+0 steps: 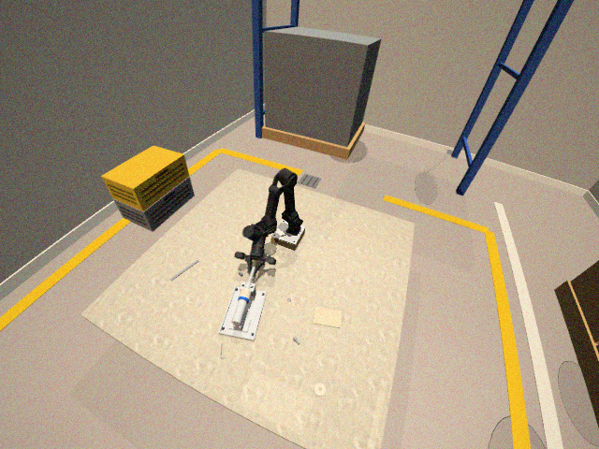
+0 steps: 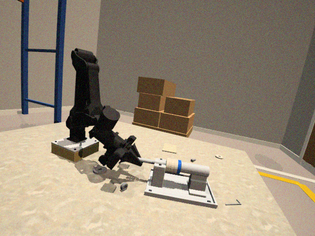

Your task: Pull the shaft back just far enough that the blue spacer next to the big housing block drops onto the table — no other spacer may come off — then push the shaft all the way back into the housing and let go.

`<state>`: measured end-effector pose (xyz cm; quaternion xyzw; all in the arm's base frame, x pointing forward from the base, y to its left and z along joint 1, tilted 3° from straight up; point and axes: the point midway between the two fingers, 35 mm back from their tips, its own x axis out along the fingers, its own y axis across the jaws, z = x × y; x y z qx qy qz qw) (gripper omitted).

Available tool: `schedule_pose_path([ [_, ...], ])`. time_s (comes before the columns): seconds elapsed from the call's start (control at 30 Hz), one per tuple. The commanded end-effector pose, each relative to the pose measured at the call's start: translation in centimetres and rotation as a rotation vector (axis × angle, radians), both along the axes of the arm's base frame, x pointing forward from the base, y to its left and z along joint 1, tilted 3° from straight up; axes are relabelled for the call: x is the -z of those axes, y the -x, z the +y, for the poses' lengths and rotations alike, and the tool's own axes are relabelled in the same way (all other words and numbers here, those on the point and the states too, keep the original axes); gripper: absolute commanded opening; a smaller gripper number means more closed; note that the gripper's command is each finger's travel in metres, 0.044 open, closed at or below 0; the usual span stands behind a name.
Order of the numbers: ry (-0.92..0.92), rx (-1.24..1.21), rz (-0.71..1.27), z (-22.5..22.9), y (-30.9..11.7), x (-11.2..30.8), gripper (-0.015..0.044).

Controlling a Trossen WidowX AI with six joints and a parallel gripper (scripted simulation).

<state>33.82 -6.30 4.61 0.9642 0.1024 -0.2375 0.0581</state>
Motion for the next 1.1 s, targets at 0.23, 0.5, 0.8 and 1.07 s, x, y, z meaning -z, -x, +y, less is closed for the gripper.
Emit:
schedule_pose_path([
  [0.23,0.001,-0.002,0.001,-0.02,0.19,0.03,0.0],
  [0.5,0.001,-0.002,0.001,-0.04,0.29,0.03,0.0],
  [0.8,0.001,-0.002,0.001,-0.07,0.4,0.04,0.0],
  [1.07,0.001,-0.002,0.001,-0.1,0.5,0.04,0.0],
])
